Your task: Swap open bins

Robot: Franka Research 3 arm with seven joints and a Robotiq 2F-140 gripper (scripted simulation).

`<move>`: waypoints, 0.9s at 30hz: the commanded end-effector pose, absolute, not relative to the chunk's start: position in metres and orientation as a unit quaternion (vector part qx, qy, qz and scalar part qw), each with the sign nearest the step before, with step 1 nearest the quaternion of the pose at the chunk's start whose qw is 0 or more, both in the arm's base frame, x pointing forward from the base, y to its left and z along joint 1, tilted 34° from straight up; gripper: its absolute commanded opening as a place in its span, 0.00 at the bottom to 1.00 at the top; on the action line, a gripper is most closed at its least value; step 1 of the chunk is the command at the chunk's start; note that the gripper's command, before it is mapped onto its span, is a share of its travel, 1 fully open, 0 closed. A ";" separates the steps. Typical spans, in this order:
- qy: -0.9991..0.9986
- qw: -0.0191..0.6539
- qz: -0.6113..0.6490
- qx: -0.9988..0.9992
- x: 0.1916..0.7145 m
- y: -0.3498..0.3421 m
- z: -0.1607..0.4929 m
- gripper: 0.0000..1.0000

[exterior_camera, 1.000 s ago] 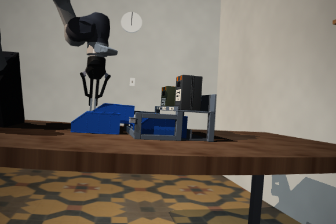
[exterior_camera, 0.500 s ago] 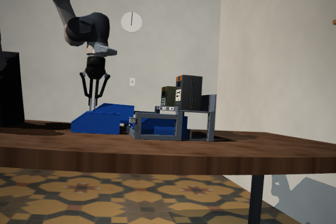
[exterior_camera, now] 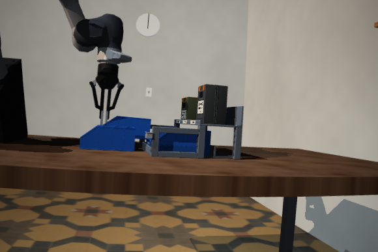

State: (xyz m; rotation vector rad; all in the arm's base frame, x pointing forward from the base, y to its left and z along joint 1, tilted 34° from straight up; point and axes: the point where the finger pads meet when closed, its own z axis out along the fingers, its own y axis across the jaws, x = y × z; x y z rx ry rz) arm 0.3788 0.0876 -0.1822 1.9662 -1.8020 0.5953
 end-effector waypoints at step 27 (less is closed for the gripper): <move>-0.647 0.200 0.214 0.704 0.353 0.087 -0.182 0.00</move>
